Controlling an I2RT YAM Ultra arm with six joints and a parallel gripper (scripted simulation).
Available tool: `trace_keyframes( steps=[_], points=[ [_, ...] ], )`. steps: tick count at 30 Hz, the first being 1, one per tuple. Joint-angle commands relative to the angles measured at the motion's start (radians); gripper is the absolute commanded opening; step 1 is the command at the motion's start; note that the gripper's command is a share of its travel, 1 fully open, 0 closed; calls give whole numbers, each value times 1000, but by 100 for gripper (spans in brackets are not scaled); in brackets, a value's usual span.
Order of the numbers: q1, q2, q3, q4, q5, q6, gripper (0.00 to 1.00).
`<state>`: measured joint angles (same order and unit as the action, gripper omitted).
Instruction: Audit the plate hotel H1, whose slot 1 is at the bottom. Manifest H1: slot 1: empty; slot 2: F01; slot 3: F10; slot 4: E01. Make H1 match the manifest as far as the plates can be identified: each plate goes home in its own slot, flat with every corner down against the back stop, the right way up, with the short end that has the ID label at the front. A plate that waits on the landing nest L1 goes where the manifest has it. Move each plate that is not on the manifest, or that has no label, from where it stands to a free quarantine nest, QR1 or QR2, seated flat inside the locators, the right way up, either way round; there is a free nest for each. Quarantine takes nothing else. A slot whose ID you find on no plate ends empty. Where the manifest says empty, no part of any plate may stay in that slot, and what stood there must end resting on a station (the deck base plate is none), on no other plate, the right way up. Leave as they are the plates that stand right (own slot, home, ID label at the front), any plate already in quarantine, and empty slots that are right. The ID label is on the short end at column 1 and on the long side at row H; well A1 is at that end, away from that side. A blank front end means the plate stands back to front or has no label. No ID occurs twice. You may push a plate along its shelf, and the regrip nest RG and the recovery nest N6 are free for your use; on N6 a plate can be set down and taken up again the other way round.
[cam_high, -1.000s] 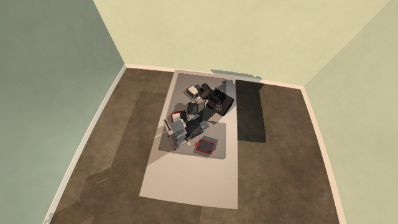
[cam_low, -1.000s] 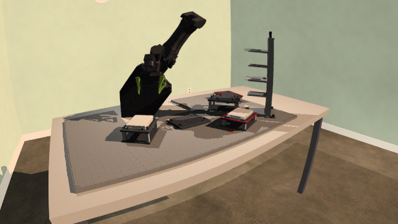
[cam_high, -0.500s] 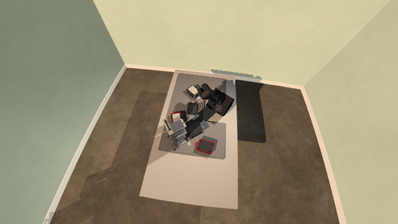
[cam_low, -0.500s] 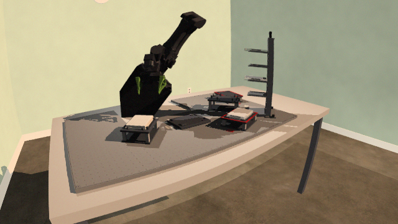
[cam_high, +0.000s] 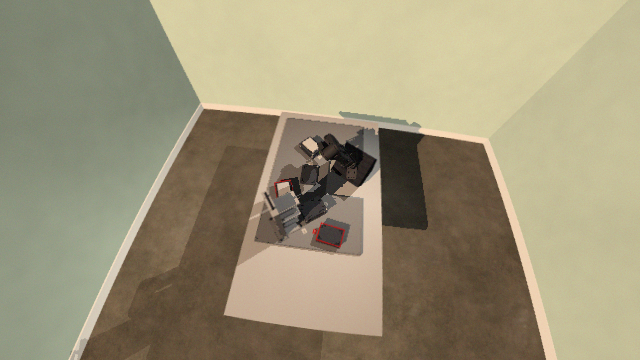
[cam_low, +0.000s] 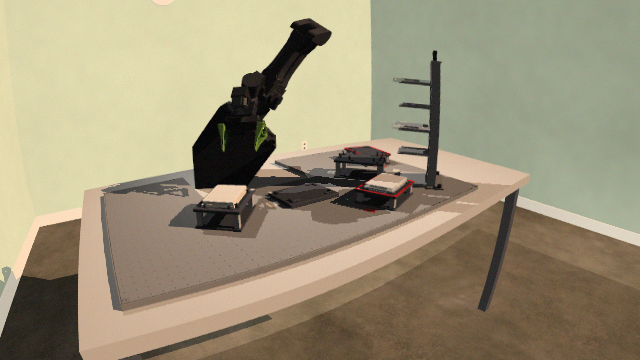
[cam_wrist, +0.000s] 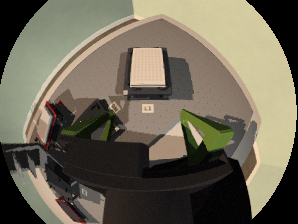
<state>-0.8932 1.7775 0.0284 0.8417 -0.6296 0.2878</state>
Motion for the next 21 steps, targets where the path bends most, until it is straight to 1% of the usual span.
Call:
trace_keyframes(
  steps=[1,4,5,6,11,13,14,21],
  points=[
    [-12,-24,23,21,13,5,100],
    [-12,-24,23,21,13,5,100],
    [6,12,1,27,14,8,100],
    [10,18,-19,36,16,11,100],
    [34,75,-22,114,32,34,100],
    [34,75,-22,114,32,34,100],
    [65,188,-27,252,52,63,100],
    [117,354,-28,450,87,110,100]
  ],
)
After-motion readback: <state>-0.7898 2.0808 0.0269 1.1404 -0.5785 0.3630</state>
